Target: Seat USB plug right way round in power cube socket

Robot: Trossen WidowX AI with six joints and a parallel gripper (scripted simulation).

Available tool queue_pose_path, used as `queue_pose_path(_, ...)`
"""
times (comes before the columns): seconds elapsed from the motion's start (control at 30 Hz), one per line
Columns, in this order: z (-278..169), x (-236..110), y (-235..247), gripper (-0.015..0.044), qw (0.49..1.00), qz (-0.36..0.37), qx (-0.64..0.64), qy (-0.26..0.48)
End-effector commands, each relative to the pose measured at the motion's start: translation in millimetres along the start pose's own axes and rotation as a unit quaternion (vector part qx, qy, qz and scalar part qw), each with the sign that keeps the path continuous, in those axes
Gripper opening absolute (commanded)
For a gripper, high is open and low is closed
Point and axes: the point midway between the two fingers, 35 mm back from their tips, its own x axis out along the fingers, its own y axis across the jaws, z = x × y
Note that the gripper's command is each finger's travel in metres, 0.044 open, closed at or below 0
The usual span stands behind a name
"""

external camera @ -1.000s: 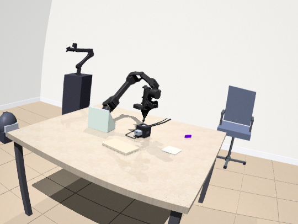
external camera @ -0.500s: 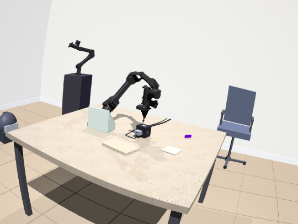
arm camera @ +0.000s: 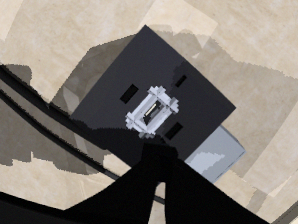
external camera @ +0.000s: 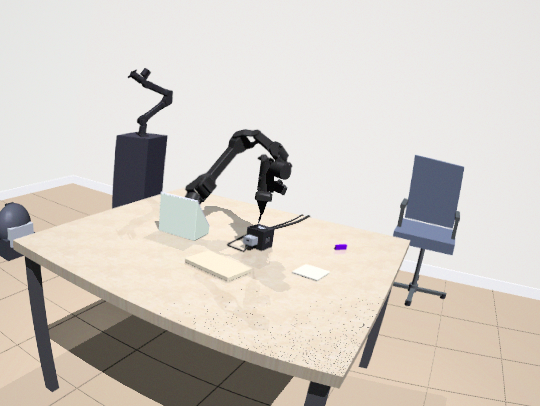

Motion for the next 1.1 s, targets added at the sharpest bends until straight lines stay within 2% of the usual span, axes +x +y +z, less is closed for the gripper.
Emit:
queue_pose_path(0.0,0.0,0.1,0.0,0.0000,0.999,0.000,-0.046,0.000)
queue_pose_path(0.53,0.0,0.1,0.0,0.0000,0.968,0.000,-0.252,0.000)
queue_pose_path(1.07,0.0,0.2,0.0,0.0000,0.894,0.000,-0.448,0.000)
